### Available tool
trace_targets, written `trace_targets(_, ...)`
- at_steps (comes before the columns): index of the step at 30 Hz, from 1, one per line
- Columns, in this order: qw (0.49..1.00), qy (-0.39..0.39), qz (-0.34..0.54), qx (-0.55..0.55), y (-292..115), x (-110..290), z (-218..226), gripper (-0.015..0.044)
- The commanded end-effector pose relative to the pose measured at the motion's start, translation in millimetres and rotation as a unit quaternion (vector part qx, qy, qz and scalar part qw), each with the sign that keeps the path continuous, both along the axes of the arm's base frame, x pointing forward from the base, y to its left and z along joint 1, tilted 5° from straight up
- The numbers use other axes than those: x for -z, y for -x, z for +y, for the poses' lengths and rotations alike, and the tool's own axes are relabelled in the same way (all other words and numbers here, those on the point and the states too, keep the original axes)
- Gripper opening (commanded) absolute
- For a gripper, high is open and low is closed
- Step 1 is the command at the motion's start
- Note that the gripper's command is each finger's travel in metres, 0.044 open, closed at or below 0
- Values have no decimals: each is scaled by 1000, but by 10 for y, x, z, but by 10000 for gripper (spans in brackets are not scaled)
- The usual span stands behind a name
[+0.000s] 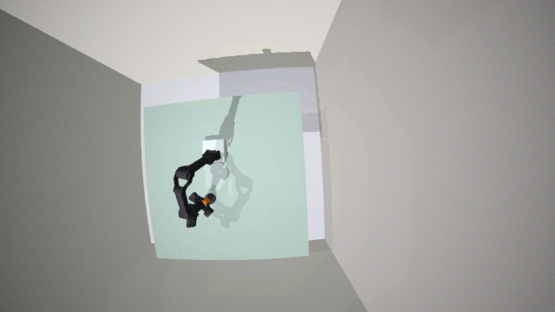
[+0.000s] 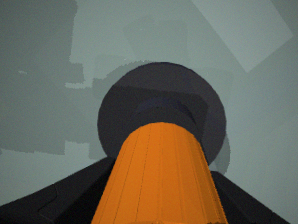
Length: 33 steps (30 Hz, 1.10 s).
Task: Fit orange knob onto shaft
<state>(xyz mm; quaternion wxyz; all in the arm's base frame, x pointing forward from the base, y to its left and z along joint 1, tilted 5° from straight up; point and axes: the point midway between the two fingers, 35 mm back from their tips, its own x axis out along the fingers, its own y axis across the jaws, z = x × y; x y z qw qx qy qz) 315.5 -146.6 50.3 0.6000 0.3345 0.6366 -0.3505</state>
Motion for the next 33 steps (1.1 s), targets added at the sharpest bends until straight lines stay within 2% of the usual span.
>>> trace_targets(1,1000,0,-2,-14,-9,-34,-7,0)
trace_targets(7,994,-5,-2,-106,-10,-21,-7,0)
trace_targets(33,994,-5,-2,-106,0,23,-1,0)
